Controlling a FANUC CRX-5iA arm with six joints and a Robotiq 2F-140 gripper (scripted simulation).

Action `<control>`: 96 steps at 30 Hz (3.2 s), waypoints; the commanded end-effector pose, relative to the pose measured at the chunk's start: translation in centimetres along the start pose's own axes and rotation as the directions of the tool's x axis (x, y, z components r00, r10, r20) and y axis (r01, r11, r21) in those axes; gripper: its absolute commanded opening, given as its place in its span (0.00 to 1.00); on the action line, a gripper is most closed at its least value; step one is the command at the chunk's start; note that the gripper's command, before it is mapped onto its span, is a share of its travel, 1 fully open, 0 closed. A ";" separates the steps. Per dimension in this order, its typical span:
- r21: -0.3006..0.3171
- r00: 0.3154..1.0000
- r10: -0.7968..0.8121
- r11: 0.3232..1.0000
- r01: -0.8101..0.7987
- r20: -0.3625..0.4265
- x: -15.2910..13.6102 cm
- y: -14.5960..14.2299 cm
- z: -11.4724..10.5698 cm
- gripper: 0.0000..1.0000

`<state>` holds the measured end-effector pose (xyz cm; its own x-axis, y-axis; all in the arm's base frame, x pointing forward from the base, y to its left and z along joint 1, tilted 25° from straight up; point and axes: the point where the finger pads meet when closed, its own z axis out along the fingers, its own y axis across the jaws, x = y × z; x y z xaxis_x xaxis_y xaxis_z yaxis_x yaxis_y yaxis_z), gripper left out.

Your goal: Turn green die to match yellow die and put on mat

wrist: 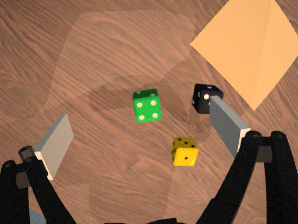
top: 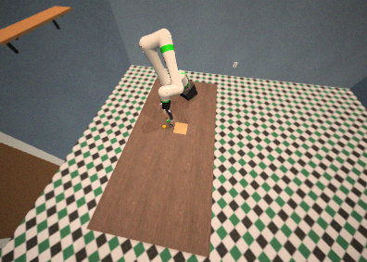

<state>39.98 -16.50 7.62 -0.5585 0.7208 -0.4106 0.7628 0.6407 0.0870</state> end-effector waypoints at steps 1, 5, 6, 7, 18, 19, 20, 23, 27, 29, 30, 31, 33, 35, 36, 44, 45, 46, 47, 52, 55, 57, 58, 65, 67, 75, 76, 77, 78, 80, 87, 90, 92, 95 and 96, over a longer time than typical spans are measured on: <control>0.000 1.000 0.000 1.000 0.000 0.000 0.0 0.4 0.0 1.00; 0.000 1.000 0.000 1.000 0.000 0.000 0.0 2.1 0.0 1.00; 0.000 1.000 0.000 1.000 0.000 0.000 0.0 2.6 0.0 1.00; 0.000 1.000 0.000 1.000 0.000 0.000 0.0 3.2 0.0 1.00; 0.000 1.000 0.000 1.000 0.000 0.000 -0.1 7.2 0.0 1.00; 0.000 1.000 0.000 1.000 0.000 0.000 -0.1 7.4 0.0 1.00; 0.000 1.000 0.000 1.000 0.000 0.000 -0.1 7.5 0.0 1.00; 0.000 1.000 0.000 1.000 0.000 0.000 -0.1 7.5 0.0 1.00; 0.000 1.000 0.000 1.000 0.000 0.000 -0.1 7.5 0.0 1.00; 0.000 1.000 0.000 1.000 0.000 0.000 -0.1 7.5 0.0 1.00; 0.000 1.000 0.000 1.000 0.000 0.000 -0.1 7.5 0.0 1.00; 0.000 1.000 0.000 1.000 0.000 0.000 -0.1 7.5 0.0 1.00; 0.000 1.000 0.000 1.000 0.000 0.000 -0.1 7.5 0.0 1.00; 0.000 1.000 0.000 1.000 0.000 0.000 -0.1 7.5 0.0 1.00; 0.000 1.000 0.000 1.000 0.000 0.000 -0.1 7.5 0.0 1.00; 0.000 1.000 0.000 1.000 0.000 0.000 -0.1 7.5 0.0 1.00; 0.000 1.000 0.000 1.000 0.000 0.000 -0.1 7.5 0.0 1.00; 0.000 1.000 0.000 1.000 0.000 0.000 -0.1 7.5 0.0 1.00; 0.000 1.000 0.000 1.000 0.000 0.000 -0.1 7.5 0.0 1.00; 0.000 1.000 0.000 1.000 0.000 0.000 -0.1 7.5 0.0 1.00; 0.000 1.000 0.000 1.000 0.000 0.000 -0.1 7.5 0.0 1.00; 0.000 1.000 0.000 1.000 0.000 0.000 -0.1 7.5 0.0 1.00; 0.000 1.000 0.000 1.000 0.000 0.000 -0.1 7.5 0.0 1.00; 0.000 1.000 0.000 1.000 0.000 0.000 -0.1 7.5 -0.6 1.00; 0.000 1.000 0.000 1.000 0.000 0.000 -0.1 7.5 -0.9 1.00; 0.000 1.000 0.000 1.000 0.000 0.000 -0.1 7.5 -5.5 1.00; 0.000 1.000 0.000 1.000 0.000 0.000 -0.1 7.5 -6.2 1.00; 0.000 1.000 0.000 1.000 0.000 0.000 -0.1 7.5 -6.7 1.00; 0.000 1.000 0.000 1.000 0.000 0.000 -0.1 7.5 -7.2 1.00; 0.000 1.000 0.000 1.000 0.000 0.000 -0.1 7.5 -8.0 1.00; 0.000 1.000 0.000 1.000 0.000 0.000 -0.1 7.5 -8.5 1.00; 0.000 1.000 0.000 1.000 0.000 0.000 -0.1 7.5 -8.5 1.00; 0.000 1.000 0.000 1.000 0.000 0.000 -0.1 7.5 -8.5 1.00; 0.000 1.000 -0.003 1.000 0.003 0.000 -0.2 7.0 -8.5 1.00; 0.000 1.000 -0.008 1.000 0.008 0.000 -0.3 6.1 -8.4 1.00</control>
<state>42.77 -9.73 16.02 -0.5588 0.7203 -0.4109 0.7625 0.6411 0.0870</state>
